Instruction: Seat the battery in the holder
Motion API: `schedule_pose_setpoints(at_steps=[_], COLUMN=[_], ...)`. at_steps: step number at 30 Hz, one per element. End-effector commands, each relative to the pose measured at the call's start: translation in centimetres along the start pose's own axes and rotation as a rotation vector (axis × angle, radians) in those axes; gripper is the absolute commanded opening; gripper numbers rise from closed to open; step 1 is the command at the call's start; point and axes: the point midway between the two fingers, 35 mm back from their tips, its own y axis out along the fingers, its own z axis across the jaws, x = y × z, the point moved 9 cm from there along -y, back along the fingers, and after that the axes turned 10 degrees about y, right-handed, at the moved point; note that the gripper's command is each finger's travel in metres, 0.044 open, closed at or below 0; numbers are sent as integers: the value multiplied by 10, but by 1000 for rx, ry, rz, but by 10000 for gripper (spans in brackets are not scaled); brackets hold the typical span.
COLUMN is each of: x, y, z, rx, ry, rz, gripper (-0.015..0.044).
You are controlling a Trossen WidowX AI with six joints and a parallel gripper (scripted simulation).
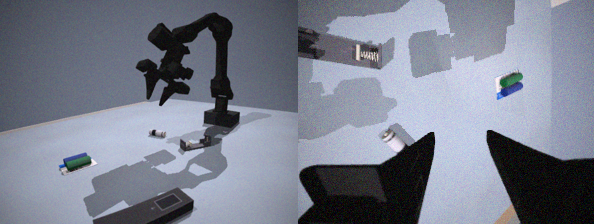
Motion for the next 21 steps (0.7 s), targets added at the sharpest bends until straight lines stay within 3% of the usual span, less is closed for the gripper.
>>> schedule_pose_setpoints(at_steps=[1,5,21], x=[-44,-61,-62], y=[48,63,69], z=[3,8,11], rx=[376,523,530], ry=[-364,-488,-493], rz=[44,5,3], gripper=[229,229,229])
